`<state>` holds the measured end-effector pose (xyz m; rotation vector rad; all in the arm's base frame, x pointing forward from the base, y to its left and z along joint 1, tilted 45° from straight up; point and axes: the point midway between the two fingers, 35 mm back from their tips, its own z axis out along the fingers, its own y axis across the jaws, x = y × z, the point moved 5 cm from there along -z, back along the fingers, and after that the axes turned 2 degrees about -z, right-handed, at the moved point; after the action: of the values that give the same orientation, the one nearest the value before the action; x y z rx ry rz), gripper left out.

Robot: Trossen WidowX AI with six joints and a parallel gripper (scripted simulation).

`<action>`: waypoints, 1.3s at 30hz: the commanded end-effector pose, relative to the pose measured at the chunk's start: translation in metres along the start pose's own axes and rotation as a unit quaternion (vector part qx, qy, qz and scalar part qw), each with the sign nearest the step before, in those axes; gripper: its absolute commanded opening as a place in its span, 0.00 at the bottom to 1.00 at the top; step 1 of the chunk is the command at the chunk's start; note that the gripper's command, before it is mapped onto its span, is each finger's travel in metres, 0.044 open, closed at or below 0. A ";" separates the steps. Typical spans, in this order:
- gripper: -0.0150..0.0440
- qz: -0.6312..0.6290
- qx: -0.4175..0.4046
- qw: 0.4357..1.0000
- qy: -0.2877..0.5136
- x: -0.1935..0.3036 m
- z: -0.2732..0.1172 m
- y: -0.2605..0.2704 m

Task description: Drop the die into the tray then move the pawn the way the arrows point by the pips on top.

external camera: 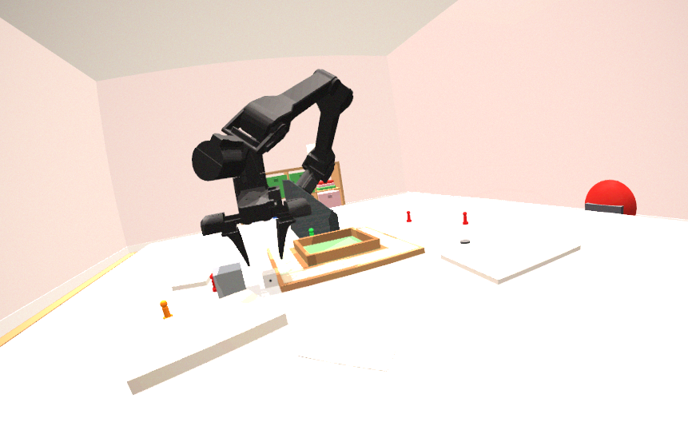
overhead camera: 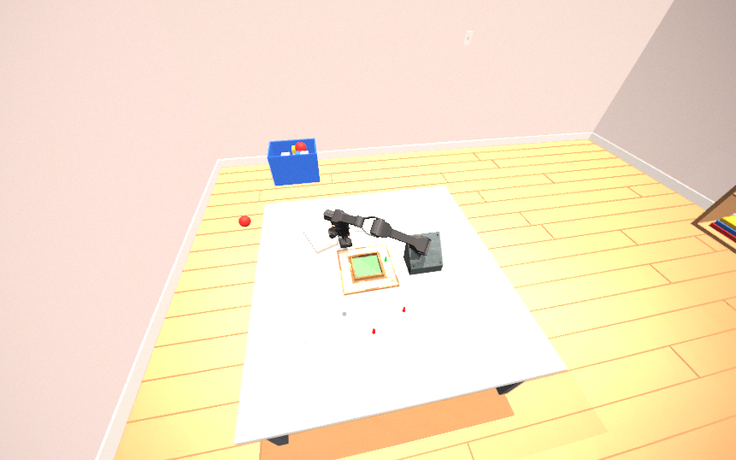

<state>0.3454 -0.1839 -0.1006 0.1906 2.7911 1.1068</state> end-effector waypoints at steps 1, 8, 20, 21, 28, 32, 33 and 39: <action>0.72 0.004 -0.003 1.000 0.001 0.001 0.005 0.000; 0.72 0.004 -0.003 1.000 0.000 0.001 0.016 0.000; 0.72 0.004 -0.003 1.000 0.000 0.002 0.035 0.001; 0.72 0.004 -0.003 1.000 0.000 0.002 0.036 0.001; 0.49 0.004 -0.003 1.000 0.000 0.002 0.036 0.001; 0.44 0.004 -0.003 1.000 0.000 0.002 0.036 0.001; 0.43 0.004 -0.003 1.000 0.000 0.002 0.036 0.001; 0.26 0.004 -0.003 1.000 0.000 0.001 0.031 0.001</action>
<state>0.3502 -0.1605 -0.1241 0.1997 2.7801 1.1188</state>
